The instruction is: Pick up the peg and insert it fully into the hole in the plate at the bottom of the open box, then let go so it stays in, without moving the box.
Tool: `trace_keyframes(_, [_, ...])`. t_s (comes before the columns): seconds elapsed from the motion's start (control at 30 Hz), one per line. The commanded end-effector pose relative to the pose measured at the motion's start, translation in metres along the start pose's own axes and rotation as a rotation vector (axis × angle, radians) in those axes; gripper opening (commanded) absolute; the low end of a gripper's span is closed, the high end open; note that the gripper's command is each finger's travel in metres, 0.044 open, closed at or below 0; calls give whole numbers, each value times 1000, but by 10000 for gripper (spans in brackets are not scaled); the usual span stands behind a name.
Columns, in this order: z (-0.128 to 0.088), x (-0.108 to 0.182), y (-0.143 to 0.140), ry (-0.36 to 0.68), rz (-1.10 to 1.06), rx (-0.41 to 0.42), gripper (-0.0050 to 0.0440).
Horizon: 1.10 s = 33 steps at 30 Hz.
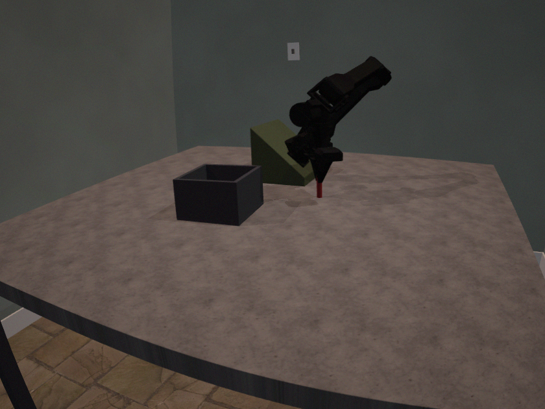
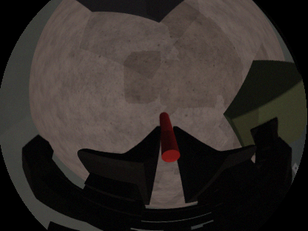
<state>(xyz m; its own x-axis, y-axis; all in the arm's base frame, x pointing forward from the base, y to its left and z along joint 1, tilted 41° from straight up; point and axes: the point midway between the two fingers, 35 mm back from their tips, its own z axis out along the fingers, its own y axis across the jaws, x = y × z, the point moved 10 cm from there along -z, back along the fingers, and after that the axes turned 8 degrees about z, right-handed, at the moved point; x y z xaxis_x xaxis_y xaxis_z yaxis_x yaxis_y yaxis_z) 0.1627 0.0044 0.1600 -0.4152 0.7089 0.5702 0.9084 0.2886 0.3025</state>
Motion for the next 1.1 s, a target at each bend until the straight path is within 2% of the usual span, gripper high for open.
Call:
trace_keyframes(0.0, [-2, 0, 0, 2, 3, -4, 0])
trace_keyframes(0.23, [-16, 0, 2, -14, 12, -11, 0])
trace_keyframes(0.73, [-64, 1, 3, -51, 42, -23, 0])
trace_keyframes(0.8, [-64, 1, 3, -51, 42, -23, 0])
trace_keyframes(0.97, [-80, 2, 3, -58, 52, -26, 0])
trace_keyframes(1.0, [-70, 1, 2, -47, 48, -25, 0])
trace_keyframes(1.07, [-72, -2, 4, -47, 46, -24, 0])
